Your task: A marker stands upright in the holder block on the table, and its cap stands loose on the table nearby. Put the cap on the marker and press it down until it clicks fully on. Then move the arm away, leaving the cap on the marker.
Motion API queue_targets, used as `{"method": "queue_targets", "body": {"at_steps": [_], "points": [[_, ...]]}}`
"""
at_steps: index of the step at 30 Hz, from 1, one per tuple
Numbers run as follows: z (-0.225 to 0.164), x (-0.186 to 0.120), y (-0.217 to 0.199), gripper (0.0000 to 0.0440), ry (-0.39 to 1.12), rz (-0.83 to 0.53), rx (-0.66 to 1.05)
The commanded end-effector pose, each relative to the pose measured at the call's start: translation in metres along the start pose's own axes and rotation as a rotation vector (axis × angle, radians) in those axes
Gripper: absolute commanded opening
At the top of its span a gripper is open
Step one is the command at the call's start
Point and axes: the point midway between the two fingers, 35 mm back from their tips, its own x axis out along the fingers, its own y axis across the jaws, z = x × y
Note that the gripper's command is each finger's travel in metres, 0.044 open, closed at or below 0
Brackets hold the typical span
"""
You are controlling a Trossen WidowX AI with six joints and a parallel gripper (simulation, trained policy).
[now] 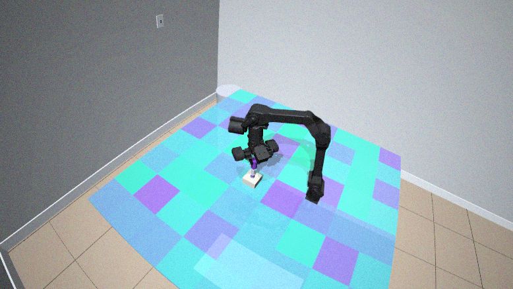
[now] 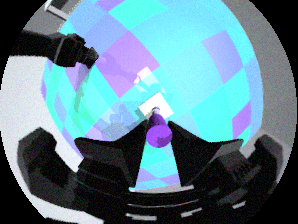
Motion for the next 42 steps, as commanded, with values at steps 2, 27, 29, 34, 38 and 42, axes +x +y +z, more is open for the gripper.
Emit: {"method": "queue_targets", "body": {"at_steps": [2,27,29,34,38,42], "points": [[0.000,0.008,0.000,0.0000,-0.011,0.007,0.013],[0.002,0.067,0.009,0.0118,-0.085,0.074,-0.015],[0.002,0.067,0.010,0.0125,-0.084,0.075,-0.015],[0.003,0.067,0.010,0.0159,-0.087,0.076,-0.016],[0.008,0.068,0.014,0.0195,-0.107,0.084,-0.016],[0.014,0.070,0.019,0.0231,-0.135,0.091,-0.015]]}}
